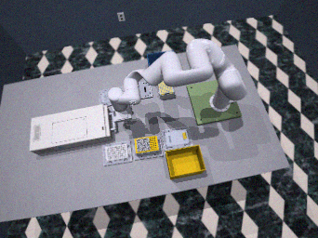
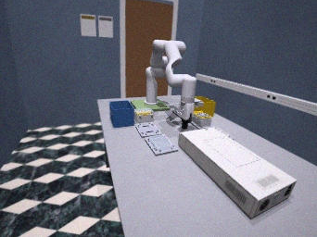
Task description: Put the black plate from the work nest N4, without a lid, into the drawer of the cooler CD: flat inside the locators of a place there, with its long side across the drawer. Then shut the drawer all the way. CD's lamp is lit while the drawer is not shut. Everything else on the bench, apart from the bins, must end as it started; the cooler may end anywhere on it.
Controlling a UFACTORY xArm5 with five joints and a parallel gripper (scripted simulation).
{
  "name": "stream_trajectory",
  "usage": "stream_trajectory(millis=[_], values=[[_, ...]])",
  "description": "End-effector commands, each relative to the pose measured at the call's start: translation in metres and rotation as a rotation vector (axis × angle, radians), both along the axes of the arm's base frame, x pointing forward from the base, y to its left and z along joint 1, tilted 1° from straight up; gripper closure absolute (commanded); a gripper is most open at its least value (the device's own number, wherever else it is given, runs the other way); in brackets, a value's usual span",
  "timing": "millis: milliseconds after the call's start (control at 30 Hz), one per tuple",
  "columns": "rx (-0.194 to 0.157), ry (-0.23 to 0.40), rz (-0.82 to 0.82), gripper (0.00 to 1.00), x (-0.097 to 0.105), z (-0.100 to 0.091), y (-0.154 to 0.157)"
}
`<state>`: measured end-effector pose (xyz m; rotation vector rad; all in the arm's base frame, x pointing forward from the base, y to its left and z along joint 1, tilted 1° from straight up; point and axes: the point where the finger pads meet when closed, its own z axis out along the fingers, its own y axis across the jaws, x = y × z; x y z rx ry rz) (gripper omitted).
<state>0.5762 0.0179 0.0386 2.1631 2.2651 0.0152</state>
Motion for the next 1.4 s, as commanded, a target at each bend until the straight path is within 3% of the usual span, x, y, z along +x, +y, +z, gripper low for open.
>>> stream_trajectory(millis=[0, 1367], values=[[-0.011, -0.005, 0.000, 1.00, 0.001, 0.007, 0.000], [-0.011, -0.005, 0.000, 1.00, 0.000, 0.067, 0.001]])
